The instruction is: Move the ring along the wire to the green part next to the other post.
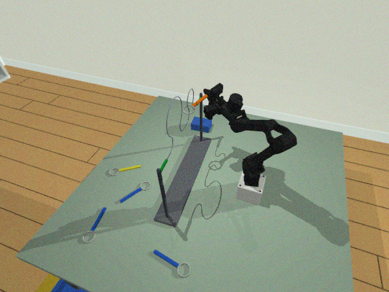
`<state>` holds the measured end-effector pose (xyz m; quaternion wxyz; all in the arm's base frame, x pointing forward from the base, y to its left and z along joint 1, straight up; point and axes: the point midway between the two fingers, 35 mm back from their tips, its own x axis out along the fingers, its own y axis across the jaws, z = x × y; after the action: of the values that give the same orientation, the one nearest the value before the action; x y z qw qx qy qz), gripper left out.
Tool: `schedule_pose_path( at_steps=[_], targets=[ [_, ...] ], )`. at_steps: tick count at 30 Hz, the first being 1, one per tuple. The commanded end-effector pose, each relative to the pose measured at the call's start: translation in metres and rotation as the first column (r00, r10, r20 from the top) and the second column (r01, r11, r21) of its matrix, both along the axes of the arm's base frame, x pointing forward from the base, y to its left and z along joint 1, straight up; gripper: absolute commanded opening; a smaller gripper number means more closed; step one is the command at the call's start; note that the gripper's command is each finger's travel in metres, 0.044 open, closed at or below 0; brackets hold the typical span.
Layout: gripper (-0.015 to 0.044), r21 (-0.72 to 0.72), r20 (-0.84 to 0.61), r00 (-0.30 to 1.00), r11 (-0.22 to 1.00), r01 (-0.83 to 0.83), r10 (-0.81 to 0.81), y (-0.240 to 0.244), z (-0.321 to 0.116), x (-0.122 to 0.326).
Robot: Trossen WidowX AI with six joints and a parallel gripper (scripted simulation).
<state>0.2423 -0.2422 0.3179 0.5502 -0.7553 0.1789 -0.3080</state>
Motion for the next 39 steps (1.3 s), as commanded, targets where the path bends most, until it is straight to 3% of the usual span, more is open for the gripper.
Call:
schedule_pose_path(
  at_steps=[1, 19, 39],
  targets=[
    [-0.0150, 0.090, 0.007, 1.000, 0.996, 0.003, -0.003, -0.004, -0.017, 0.000],
    [-0.0150, 0.481, 0.069, 0.998, 0.877, -0.021, -0.014, -0.002, -0.079, 0.001],
    [-0.0150, 0.837, 0.129, 0.990, 0.541, -0.078, -0.057, 0.033, -0.146, 0.007]
  ],
)
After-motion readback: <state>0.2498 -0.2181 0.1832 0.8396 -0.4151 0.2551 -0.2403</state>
